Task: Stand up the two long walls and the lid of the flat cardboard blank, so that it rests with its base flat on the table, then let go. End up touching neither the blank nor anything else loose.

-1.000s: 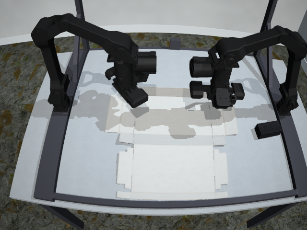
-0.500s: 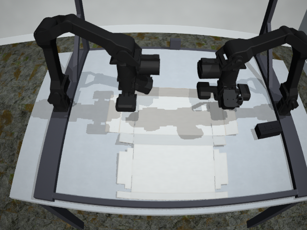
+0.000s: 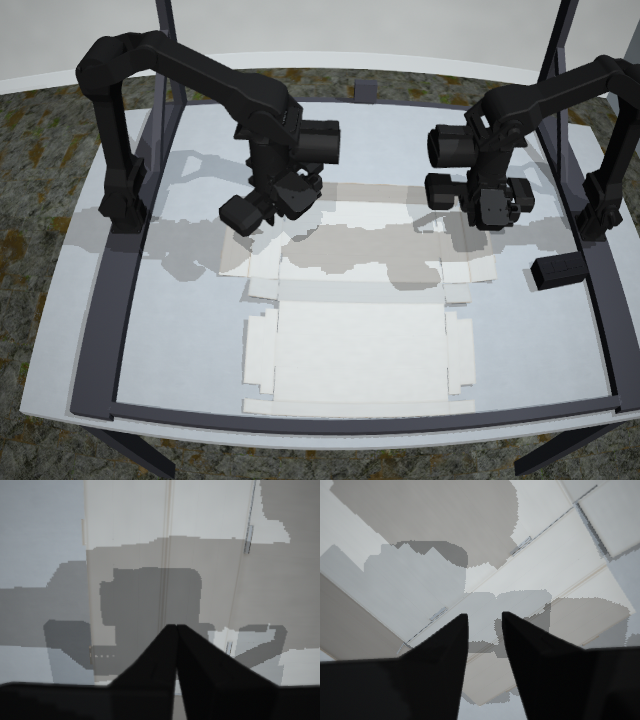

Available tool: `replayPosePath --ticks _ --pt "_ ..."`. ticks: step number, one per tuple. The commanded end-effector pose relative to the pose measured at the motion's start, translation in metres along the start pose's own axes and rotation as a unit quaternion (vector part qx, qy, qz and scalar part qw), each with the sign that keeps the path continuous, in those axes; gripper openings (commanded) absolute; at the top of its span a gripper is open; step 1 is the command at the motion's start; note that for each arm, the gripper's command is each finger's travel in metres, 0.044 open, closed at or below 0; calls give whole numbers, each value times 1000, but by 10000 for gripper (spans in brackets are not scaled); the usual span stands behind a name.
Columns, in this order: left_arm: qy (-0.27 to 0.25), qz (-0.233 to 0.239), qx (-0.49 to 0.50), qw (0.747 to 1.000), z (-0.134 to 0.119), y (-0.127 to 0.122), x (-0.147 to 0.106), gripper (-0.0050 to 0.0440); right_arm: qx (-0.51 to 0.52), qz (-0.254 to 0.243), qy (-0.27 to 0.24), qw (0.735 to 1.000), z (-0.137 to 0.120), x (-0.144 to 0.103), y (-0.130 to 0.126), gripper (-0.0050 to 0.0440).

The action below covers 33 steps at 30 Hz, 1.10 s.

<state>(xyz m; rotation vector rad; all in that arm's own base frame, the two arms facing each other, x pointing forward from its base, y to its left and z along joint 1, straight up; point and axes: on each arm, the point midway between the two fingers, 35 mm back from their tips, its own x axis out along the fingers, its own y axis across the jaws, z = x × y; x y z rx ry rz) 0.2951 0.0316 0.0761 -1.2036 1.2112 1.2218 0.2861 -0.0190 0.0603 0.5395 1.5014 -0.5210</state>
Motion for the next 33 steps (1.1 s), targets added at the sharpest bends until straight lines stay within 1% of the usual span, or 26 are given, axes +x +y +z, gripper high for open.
replayPosePath --ticks 1,6,10,12,13,14,17,21,27,29,30,33 --pt "-1 -15 2 1000 0 7 -5 0 113 4 -9 994 10 -4 2 97" --pt "0 -15 2 1000 0 15 -3 0 227 5 -9 974 15 -3 1 97" --pt "0 -14 2 1000 0 22 -1 0 316 5 -8 949 19 -2 0 97" --pt "0 -14 2 1000 0 22 -1 0 316 5 -8 949 19 -2 0 97" --pt "0 -14 2 1000 0 24 0 0 364 6 -8 931 20 -2 0 97" --pt "0 -14 2 1000 0 28 1 0 388 6 -8 922 22 -1 0 97" --pt "0 -14 2 1000 0 34 3 0 452 6 -8 892 25 -1 -1 97" --pt "0 -14 2 1000 0 41 5 0 532 7 -7 846 29 0 -2 97" --pt "0 -14 2 1000 0 52 9 0 645 8 -7 764 35 1 -4 97" --pt "0 -14 2 1000 0 52 9 0 645 8 -7 764 35 1 -4 97" --pt "0 -14 1 1000 0 53 10 0 683 8 -6 730 36 2 -4 97" --pt "0 -14 1 1000 0 61 13 0 734 9 -6 679 40 3 -6 97"
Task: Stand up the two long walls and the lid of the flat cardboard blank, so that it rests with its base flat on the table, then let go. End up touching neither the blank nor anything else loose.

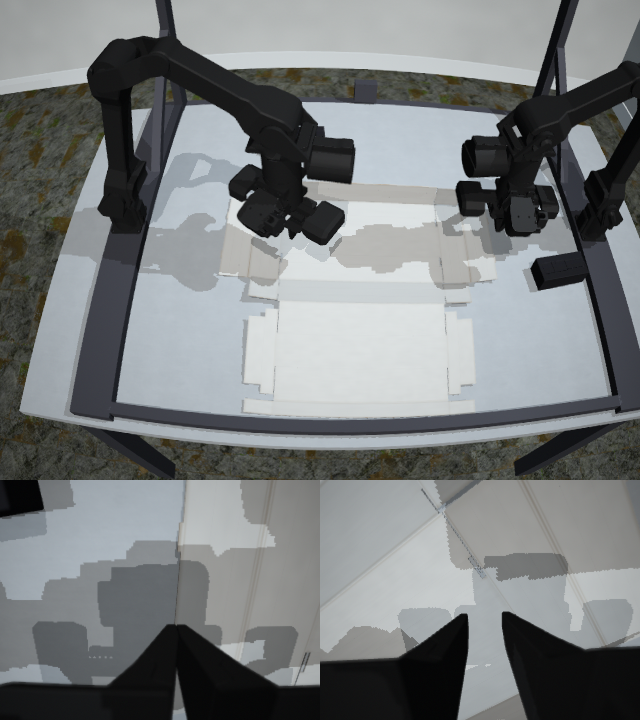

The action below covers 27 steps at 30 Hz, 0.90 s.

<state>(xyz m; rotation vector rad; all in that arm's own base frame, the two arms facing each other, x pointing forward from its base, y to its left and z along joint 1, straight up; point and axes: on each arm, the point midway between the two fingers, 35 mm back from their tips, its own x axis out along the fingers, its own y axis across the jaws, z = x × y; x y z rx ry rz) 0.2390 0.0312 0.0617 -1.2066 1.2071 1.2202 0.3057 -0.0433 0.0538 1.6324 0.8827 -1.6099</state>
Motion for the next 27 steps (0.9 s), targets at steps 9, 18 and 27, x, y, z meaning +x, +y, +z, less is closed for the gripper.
replayPosePath --ticks 9,18,27 --pt "0 -11 2 1000 -1 21 5 0 295 9 3 955 4 -1 18 97" --pt "0 -11 2 1000 -1 33 11 0 466 9 5 885 7 0 24 97" --pt "0 -11 2 1000 -2 34 11 0 474 9 5 880 7 0 25 97"
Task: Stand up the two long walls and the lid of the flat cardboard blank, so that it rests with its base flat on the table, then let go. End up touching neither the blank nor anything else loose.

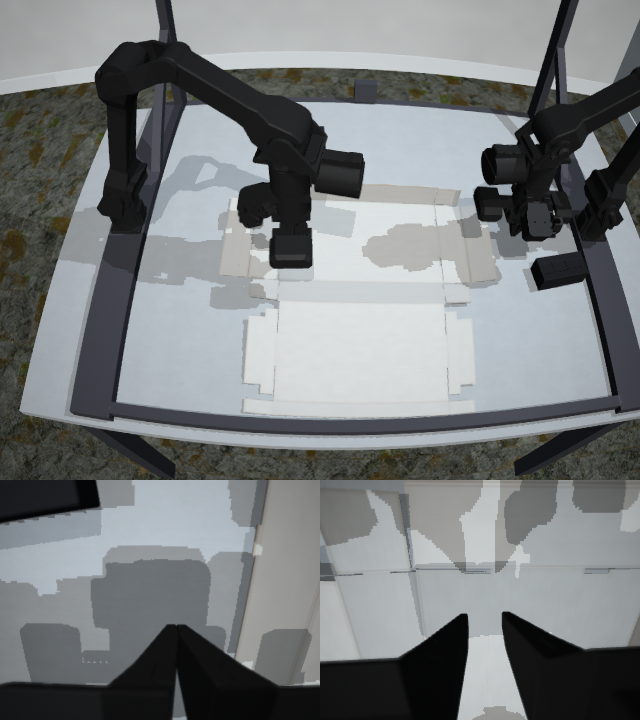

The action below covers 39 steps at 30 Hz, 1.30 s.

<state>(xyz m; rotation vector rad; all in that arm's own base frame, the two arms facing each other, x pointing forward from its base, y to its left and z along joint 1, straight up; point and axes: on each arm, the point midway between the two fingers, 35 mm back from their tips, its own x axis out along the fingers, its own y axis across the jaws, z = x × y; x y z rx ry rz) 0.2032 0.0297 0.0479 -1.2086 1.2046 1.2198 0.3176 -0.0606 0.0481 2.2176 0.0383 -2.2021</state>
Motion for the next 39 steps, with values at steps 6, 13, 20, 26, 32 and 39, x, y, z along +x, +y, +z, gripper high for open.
replayPosePath --ticks 6,13,20,26,32,39 --pt "0 -10 2 1000 0 -2 -3 0 11 4 9 1000 -5 8 2 97" --pt "0 -10 2 1000 0 -2 -3 0 11 4 9 1000 -5 13 2 97" --pt "0 -10 2 1000 2 -10 -6 0 11 4 9 1000 -5 13 2 97" --pt "-1 -12 2 1000 22 -70 -16 0 11 4 9 1000 -5 13 2 97" --pt "-1 -13 2 1000 36 -104 -16 0 11 4 9 1000 -5 13 2 97" --pt "-1 -13 2 1000 36 -104 -16 0 9 3 11 1000 -6 11 2 97"
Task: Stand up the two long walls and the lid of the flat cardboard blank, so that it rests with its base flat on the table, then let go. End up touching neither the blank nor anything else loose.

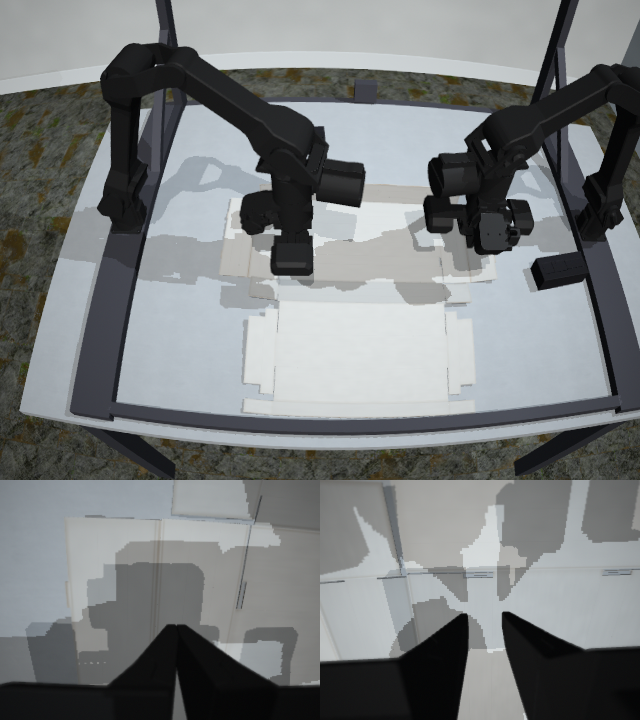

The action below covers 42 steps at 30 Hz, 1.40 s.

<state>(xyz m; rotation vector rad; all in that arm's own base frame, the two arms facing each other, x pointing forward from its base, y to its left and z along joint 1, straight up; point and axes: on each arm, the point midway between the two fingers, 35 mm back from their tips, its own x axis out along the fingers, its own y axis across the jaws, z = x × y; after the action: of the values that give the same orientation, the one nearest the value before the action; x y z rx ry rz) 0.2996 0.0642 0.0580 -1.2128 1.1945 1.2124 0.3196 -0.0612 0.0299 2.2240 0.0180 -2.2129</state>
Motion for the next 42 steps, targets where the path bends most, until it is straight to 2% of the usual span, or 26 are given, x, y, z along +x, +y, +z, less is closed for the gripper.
replayPosePath --ticks 1,20,25,33,39,40,42 --pt "0 -7 3 1000 2 -8 -5 0 0 3 12 1000 -4 -7 1 97" --pt "0 -7 3 1000 2 -8 -5 0 0 3 12 1000 -3 19 1 97" --pt "0 -7 3 1000 2 -7 -15 0 0 3 13 1000 -5 16 1 97" --pt "0 -7 3 1000 2 -7 -15 0 0 3 16 1000 -12 15 3 97" --pt "0 -7 3 1000 2 -7 -15 0 0 0 -1 1000 1 24 0 97" --pt "-1 -6 2 1000 2 -7 -14 26 -4 5 23 1000 -11 9 2 121" --pt "-1 -6 18 1000 4 -8 -14 74 -36 6 22 999 -10 8 4 169"
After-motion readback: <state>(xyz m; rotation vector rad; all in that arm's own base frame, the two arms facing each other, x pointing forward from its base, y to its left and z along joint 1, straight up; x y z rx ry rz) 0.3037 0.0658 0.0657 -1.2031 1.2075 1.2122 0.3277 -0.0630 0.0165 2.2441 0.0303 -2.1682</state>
